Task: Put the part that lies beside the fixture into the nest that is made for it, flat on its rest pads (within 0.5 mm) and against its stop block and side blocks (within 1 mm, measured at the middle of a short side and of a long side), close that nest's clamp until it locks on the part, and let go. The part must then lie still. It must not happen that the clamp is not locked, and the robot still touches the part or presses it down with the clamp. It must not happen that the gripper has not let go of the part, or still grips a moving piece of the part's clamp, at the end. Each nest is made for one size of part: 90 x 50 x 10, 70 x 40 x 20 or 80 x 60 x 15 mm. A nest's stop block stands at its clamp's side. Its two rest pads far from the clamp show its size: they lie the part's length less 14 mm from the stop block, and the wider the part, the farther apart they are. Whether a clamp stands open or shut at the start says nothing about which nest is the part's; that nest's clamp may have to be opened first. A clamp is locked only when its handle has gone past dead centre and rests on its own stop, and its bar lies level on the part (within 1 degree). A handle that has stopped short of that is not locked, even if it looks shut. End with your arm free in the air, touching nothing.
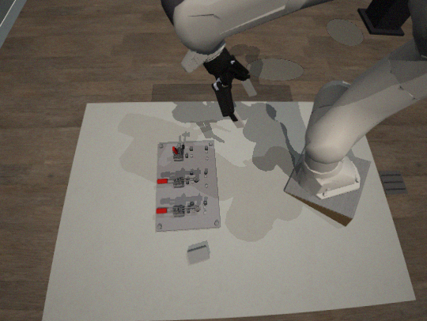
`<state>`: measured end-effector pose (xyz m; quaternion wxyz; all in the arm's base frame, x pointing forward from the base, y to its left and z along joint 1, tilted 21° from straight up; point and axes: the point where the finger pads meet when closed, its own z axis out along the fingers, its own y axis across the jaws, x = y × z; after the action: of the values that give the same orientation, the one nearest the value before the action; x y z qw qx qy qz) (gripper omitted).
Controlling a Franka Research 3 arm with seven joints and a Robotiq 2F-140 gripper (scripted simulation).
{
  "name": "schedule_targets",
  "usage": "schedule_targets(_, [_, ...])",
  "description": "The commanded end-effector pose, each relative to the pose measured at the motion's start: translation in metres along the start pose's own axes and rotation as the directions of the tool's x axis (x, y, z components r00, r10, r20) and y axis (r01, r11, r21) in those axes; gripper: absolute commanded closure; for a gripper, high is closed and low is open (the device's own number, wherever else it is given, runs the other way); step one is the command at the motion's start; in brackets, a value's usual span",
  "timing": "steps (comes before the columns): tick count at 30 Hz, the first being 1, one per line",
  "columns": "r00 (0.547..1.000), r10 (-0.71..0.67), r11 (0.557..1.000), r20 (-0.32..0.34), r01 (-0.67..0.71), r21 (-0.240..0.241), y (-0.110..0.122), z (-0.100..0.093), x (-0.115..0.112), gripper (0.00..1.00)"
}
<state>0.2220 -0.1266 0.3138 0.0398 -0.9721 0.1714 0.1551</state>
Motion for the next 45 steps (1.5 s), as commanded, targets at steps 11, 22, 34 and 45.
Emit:
schedule_targets(11, [1.000, 0.000, 1.000, 0.000, 0.000, 0.000, 0.000, 0.000, 0.000, 0.00])
schedule_targets(22, [0.997, -0.038, 0.998, -0.073, 0.033, -0.060, -0.031, -0.003, 0.024, 0.00])
schedule_targets(34, [0.920, -0.215, 0.963, -0.327, 0.144, -0.229, -0.168, -0.005, 0.078, 0.00])
schedule_targets(45, [0.769, -0.384, 0.916, -0.512, 0.247, -0.316, -0.302, 0.016, 0.074, 0.00])
